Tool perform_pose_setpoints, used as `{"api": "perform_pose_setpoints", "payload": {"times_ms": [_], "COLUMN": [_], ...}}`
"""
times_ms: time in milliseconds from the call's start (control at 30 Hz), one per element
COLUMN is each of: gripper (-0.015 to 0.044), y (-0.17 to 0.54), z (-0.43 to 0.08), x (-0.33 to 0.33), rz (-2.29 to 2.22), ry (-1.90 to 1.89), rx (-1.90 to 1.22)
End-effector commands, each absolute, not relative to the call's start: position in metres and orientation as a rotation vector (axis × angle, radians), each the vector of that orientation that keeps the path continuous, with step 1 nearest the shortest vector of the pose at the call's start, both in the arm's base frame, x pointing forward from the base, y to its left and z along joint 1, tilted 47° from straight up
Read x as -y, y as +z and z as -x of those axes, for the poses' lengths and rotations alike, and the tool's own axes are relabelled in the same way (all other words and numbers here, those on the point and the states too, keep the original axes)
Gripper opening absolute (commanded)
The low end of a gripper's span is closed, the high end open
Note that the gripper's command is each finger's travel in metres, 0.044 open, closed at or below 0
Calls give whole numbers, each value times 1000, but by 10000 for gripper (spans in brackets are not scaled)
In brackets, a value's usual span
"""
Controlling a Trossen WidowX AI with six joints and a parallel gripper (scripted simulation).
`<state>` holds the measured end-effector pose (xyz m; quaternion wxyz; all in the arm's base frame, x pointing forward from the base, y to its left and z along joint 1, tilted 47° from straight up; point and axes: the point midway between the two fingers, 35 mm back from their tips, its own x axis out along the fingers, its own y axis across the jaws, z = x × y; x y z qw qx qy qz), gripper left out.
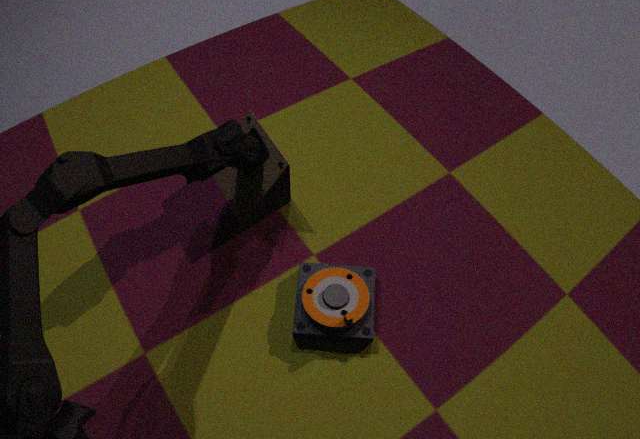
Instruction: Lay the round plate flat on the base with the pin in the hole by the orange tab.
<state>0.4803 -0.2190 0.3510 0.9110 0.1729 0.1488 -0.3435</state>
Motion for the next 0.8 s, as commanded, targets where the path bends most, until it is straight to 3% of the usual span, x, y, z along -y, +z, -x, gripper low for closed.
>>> {"api": "perform_pose_setpoints", "payload": {"times_ms": [0, 267, 500, 767], "gripper": [0, 0, 0, 0], "y": [297, 189, 111, 46], "z": [-492, -488, -448, -363], "x": [180, 86, 9, -65], "rz": [-332, -179, 76, 588], "ry": [-696, -651, -608, -520], "rx": [-479, -844, -1136, -1422]}}
